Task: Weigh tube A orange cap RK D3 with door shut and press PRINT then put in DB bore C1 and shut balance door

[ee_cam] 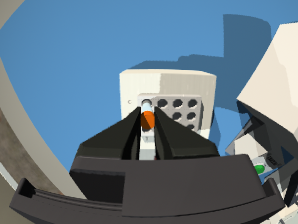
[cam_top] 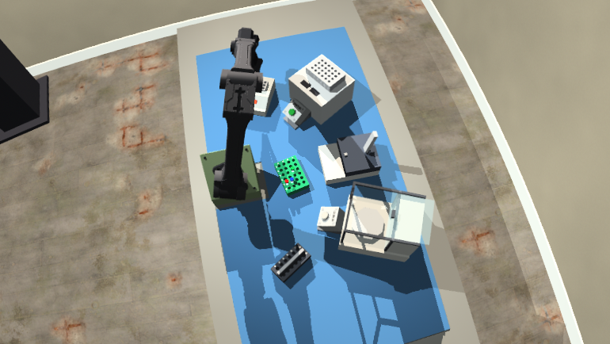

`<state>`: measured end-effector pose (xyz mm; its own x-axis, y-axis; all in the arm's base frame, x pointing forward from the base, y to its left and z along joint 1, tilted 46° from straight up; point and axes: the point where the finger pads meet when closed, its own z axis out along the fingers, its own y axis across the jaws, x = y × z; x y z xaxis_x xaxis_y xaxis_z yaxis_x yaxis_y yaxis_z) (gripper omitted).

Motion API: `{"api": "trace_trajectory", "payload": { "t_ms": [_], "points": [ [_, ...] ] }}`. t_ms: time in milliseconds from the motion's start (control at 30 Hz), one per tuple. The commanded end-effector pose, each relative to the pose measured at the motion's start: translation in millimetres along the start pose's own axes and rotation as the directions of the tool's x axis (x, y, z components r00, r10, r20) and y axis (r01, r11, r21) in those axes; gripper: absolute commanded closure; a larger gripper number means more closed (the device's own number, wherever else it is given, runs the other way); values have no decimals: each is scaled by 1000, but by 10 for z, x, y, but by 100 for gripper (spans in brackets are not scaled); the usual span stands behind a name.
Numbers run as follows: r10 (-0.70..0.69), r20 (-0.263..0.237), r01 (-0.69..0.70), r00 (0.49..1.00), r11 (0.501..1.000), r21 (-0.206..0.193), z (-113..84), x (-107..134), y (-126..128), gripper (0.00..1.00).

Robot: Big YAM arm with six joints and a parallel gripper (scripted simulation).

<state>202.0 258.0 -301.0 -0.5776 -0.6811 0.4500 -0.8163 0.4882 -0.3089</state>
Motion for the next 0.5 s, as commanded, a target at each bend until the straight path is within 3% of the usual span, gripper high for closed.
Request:
{"api": "trace_trajectory", "payload": {
  "t_ms": [0, 467],
  "points": [
    [11, 14, -11, 1000, 1000, -8, 41, -138, -12, 91],
    [10, 36, -10, 999, 1000, -10, -10, -269, -19, 91]
  ]
}}
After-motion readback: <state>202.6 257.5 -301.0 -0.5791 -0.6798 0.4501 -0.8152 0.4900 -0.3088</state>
